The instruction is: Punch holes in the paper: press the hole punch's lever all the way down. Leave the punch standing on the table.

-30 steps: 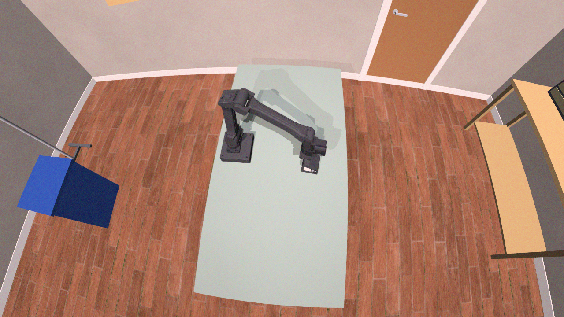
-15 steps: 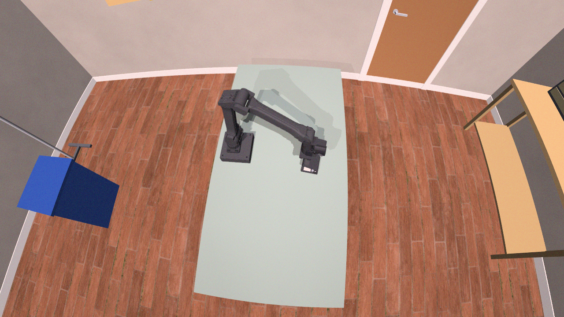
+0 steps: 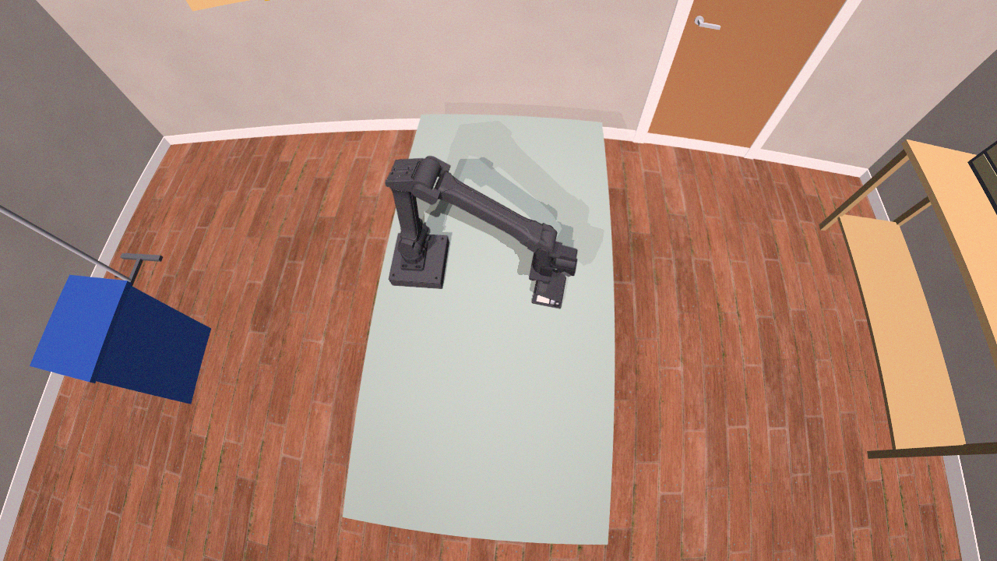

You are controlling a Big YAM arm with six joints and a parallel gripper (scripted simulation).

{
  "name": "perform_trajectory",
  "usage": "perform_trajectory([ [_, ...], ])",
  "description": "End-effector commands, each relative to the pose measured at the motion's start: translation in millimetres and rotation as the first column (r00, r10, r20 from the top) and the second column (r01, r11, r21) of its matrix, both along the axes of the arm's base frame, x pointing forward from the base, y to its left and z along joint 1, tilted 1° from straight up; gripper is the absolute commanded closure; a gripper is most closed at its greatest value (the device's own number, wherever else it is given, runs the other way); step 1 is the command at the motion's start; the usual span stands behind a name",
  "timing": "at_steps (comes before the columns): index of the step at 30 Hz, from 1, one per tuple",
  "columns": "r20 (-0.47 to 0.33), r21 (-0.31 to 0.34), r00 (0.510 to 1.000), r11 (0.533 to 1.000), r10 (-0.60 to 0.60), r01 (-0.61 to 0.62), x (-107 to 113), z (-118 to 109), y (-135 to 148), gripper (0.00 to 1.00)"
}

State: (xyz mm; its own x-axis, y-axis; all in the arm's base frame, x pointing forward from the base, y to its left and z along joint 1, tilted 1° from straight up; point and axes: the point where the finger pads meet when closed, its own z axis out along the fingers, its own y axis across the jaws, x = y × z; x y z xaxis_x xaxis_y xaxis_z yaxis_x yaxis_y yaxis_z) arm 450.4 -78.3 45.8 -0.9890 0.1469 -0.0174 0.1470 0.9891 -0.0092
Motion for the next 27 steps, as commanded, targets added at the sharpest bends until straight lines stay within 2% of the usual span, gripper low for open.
perform_trajectory([
  [1, -0.005, 0.004, 1.0, 1.0, -0.003, 0.003, 0.4, -11.6, -3.4, 1.0],
  [14, -0.005, 0.004, 1.0, 1.0, -0.003, 0.003, -0.7, -21.2, -4.4, 1.0],
  [27, -0.005, 0.003, 1.0, 1.0, -0.003, 0.003, -0.8, -21.4, -4.7, 1.0],
])
